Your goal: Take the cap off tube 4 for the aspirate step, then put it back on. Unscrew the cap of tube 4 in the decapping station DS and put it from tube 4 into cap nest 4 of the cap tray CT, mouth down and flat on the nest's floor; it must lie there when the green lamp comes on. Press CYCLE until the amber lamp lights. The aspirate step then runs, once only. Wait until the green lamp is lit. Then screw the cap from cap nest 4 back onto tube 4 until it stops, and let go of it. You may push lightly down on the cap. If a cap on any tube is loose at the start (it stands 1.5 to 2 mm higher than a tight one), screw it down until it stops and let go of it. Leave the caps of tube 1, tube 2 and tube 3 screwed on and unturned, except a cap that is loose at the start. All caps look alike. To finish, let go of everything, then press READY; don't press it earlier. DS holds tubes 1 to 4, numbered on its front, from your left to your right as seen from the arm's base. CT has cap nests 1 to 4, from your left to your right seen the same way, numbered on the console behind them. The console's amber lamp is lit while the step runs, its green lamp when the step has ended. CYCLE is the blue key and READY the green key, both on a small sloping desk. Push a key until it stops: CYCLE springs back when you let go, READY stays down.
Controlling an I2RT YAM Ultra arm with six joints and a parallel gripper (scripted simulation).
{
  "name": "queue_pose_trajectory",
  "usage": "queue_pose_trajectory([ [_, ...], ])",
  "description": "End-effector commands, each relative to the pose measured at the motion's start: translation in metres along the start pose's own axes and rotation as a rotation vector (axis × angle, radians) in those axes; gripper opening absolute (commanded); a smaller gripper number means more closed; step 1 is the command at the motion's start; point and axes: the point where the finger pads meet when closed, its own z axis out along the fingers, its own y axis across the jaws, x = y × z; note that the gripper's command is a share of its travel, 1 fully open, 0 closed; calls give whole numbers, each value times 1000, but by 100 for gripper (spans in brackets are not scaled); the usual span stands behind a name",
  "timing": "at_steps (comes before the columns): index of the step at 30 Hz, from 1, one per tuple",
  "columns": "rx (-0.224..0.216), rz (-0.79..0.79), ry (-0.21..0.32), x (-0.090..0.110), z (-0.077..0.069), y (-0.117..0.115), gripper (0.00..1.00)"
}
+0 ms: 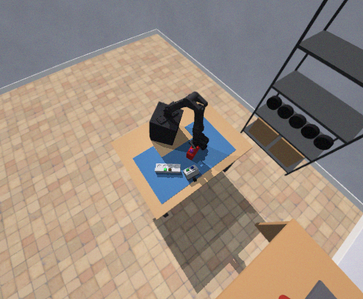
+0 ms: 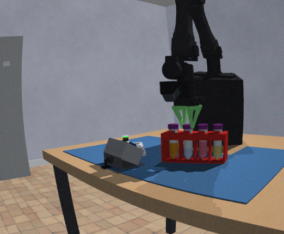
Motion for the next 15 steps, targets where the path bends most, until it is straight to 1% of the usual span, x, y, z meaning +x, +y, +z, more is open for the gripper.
queue_pose_trajectory([
  [1,-4,81,-12,-4,-2,1,0],
  [4,-4,81,-12,-4,-2,1,0],
  [5,-4,81,-12,-4,-2,1,49],
  [15,-4,81,-12,-4,-2,1,49],
])
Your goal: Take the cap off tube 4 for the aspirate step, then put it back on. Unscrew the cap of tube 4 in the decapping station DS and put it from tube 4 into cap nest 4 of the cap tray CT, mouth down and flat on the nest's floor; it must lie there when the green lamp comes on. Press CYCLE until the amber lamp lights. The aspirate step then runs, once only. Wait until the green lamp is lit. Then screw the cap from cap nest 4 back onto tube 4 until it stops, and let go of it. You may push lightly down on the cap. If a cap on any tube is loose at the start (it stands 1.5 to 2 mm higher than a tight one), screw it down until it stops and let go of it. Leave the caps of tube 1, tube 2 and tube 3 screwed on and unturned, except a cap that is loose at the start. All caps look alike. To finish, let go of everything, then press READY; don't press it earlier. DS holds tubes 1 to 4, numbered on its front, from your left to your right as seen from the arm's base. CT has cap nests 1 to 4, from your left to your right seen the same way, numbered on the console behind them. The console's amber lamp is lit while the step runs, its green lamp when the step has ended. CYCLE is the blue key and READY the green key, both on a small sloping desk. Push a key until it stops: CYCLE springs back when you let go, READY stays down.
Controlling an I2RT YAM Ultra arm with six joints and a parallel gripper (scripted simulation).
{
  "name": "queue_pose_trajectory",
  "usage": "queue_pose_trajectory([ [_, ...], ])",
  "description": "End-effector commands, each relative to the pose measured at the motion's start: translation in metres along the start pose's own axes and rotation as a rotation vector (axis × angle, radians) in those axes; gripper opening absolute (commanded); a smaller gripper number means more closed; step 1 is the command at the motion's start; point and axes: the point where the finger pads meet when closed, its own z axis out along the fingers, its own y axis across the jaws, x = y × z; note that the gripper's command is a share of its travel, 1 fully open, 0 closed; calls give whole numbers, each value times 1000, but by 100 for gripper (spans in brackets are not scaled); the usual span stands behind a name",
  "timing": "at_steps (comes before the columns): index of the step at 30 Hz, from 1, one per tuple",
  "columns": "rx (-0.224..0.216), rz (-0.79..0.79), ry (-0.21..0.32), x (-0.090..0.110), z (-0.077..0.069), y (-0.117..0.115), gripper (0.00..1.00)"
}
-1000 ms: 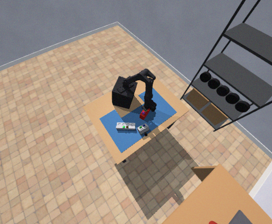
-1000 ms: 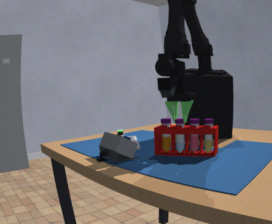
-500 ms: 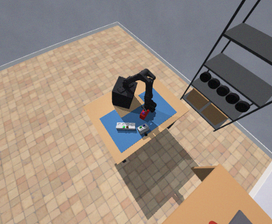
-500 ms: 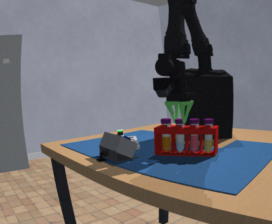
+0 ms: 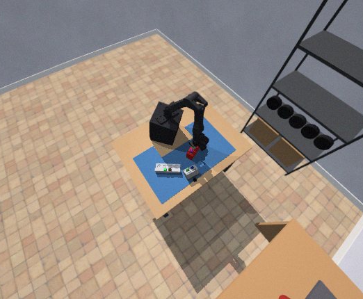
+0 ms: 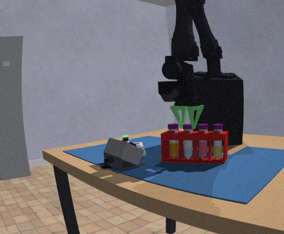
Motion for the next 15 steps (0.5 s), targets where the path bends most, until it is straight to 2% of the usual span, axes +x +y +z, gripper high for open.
queue_pose_trajectory([
  [1,-3,6,-11,-4,-2,1,49],
  [11,-3,6,-11,-4,-29,1,49],
  [13,-3,6,-11,-4,-29,1,49],
  [15,-3,6,-11,-4,-35,1,49],
])
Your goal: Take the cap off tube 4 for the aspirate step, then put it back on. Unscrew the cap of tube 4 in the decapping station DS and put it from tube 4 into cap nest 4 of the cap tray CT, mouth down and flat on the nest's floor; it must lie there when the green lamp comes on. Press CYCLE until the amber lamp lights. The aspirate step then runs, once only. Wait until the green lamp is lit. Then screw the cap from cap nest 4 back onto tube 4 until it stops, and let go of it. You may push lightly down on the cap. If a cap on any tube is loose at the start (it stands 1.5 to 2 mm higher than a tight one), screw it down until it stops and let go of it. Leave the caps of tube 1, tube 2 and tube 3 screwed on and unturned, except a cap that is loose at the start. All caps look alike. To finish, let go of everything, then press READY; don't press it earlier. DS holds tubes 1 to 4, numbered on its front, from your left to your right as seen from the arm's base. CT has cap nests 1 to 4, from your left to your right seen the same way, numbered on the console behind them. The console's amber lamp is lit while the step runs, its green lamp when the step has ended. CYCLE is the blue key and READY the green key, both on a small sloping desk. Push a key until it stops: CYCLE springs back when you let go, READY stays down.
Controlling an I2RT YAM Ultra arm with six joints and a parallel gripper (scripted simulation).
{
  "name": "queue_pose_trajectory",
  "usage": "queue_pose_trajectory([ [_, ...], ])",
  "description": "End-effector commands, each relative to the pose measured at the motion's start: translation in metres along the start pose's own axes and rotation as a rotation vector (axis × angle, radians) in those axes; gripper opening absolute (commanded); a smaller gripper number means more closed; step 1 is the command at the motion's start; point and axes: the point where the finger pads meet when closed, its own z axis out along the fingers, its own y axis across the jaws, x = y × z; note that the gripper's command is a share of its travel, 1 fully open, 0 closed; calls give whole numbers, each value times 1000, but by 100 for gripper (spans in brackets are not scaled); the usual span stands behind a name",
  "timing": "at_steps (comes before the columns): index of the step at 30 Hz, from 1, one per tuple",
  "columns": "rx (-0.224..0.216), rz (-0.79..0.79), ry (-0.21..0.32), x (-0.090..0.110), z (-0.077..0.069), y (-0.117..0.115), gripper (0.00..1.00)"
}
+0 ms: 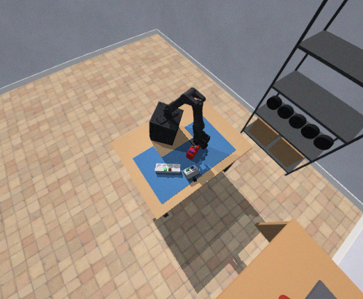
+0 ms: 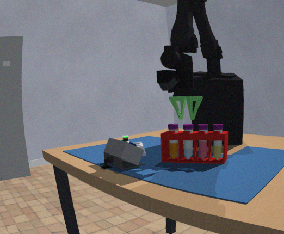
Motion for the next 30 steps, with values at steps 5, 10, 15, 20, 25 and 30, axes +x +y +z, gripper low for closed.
queue_pose_trajectory([
  [5,5,2,20,4,-18,-1,49],
  [10,5,2,20,4,-18,-1,49],
  [15,5,2,20,4,-18,-1,49],
  [20,5,2,20,4,-18,-1,49],
  [25,7,213,19,-11,-18,-22,0],
  [30,8,213,18,-36,-18,-55,0],
])
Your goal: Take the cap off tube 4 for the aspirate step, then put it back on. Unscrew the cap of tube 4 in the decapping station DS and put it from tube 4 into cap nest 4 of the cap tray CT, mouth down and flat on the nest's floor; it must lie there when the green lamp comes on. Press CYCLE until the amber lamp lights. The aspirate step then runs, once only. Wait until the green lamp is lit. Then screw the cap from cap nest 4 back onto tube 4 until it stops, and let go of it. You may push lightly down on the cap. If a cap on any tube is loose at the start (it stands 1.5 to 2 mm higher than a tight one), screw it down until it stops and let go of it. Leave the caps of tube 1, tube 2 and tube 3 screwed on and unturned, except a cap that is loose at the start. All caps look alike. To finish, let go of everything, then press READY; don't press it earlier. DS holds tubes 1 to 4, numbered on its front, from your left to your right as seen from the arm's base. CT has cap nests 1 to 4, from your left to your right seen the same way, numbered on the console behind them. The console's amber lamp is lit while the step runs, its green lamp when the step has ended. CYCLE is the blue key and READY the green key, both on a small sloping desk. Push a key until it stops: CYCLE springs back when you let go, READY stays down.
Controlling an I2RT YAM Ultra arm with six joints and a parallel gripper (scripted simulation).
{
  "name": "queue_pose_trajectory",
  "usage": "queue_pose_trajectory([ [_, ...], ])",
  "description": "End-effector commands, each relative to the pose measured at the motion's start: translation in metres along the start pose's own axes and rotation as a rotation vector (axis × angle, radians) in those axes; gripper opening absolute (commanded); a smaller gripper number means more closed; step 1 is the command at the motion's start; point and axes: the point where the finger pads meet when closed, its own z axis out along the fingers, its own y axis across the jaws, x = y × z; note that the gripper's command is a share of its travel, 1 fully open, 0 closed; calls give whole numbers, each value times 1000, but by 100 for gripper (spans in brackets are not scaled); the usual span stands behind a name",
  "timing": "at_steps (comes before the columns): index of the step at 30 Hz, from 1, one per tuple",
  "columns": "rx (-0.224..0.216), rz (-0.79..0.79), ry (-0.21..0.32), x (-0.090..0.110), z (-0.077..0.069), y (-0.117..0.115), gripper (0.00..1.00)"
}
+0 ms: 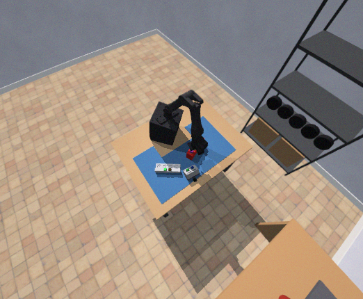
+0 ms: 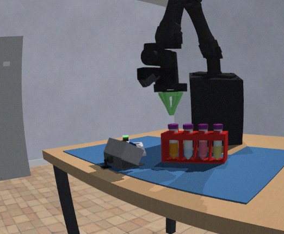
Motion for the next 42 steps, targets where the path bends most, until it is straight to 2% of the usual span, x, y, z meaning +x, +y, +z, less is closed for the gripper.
queue_pose_trajectory([
  [1,-1,9,-1,-13,-4,-11,0],
  [2,-1,9,-1,-13,-4,-11,0],
  [8,0,9,-2,-49,-4,-43,0],
  [19,0,9,-2,-49,-4,-43,0],
  [32,2,9,-4,-119,50,-106,0],
  [42,2,9,-4,-119,50,-106,0],
])
